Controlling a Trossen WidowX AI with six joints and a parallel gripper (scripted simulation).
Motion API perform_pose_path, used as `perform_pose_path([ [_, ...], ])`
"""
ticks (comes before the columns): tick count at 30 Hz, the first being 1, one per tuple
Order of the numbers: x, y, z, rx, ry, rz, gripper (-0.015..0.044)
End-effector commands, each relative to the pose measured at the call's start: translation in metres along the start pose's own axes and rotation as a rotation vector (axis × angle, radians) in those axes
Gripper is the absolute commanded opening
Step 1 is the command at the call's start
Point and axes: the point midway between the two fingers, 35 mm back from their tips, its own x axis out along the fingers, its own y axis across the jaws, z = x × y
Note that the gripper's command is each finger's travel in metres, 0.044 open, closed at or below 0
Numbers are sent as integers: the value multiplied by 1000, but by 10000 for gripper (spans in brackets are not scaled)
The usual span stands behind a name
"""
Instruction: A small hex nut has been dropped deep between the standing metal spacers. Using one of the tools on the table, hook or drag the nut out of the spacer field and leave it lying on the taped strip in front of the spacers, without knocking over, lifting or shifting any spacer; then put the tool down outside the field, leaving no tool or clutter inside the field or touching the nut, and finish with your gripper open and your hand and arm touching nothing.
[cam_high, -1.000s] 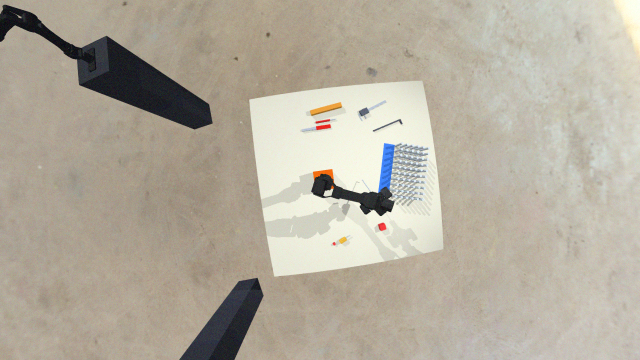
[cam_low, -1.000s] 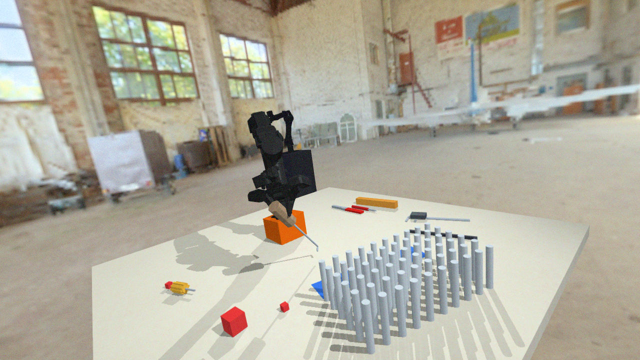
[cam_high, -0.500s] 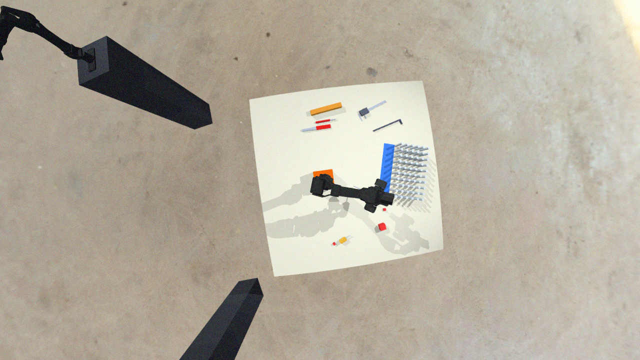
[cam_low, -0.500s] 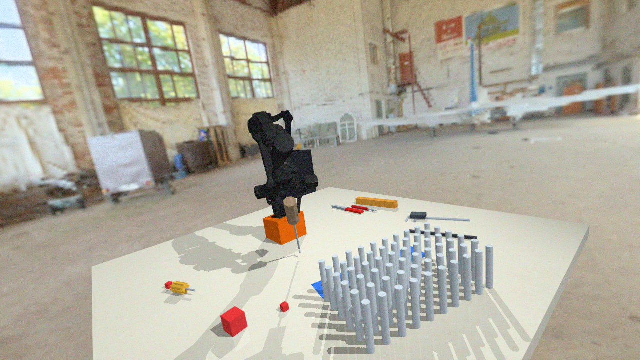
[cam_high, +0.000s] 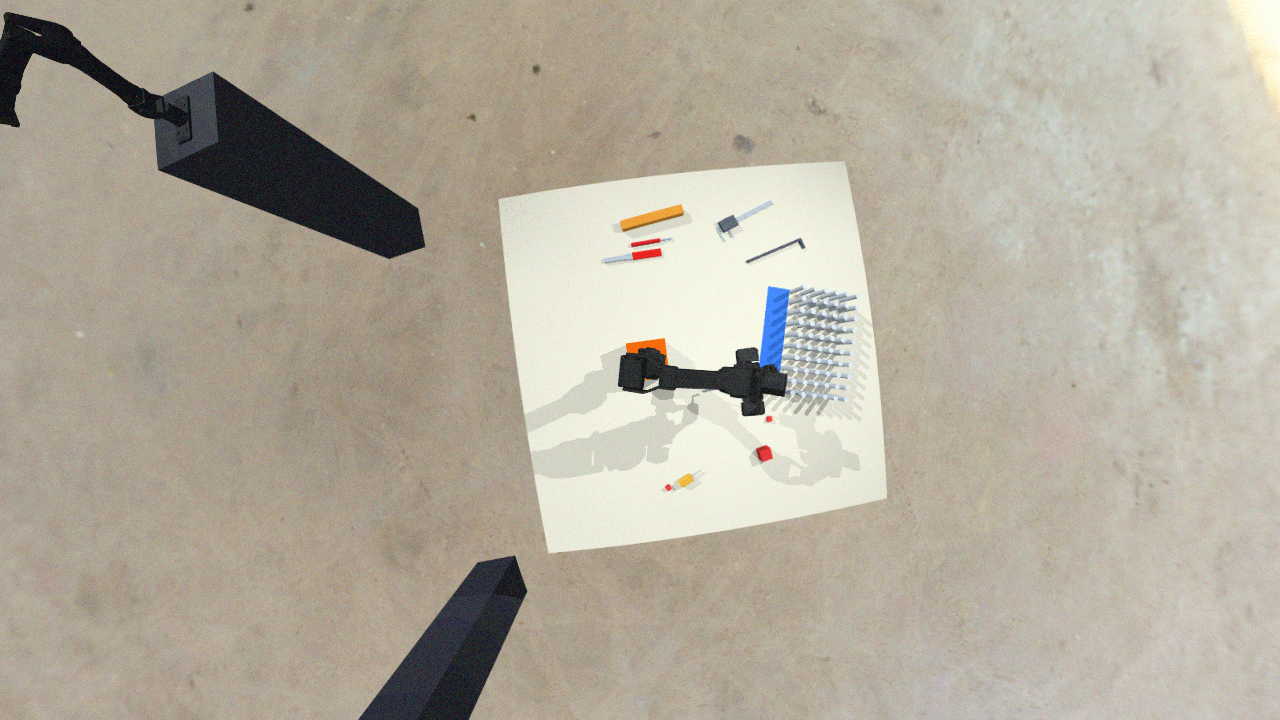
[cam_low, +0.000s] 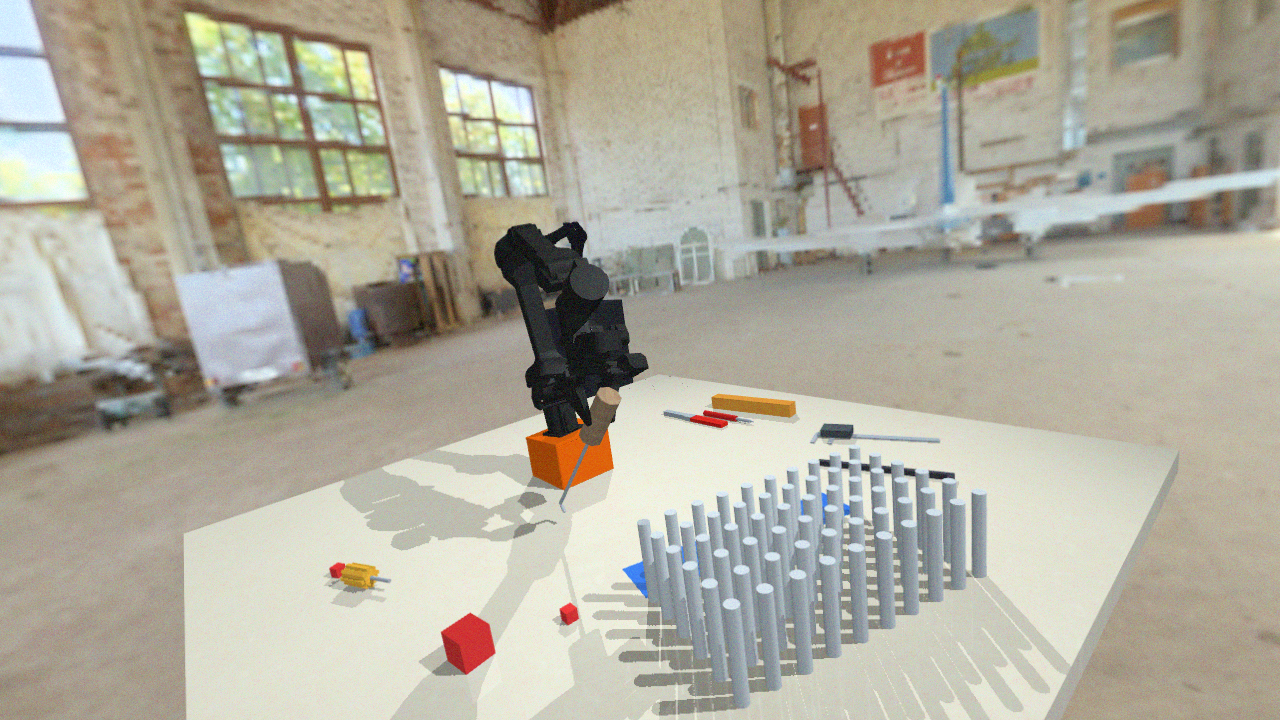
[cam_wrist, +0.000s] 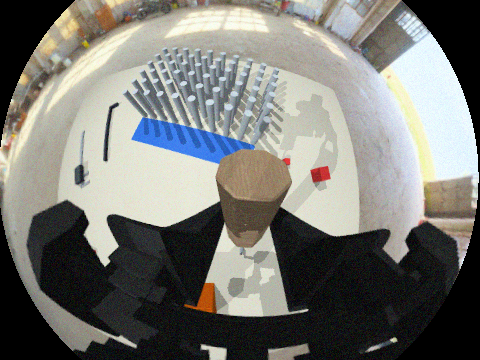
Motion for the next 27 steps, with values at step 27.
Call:
perform_pose_path([
  [27,-13,52,-7,-1065,-25,14,0],
])
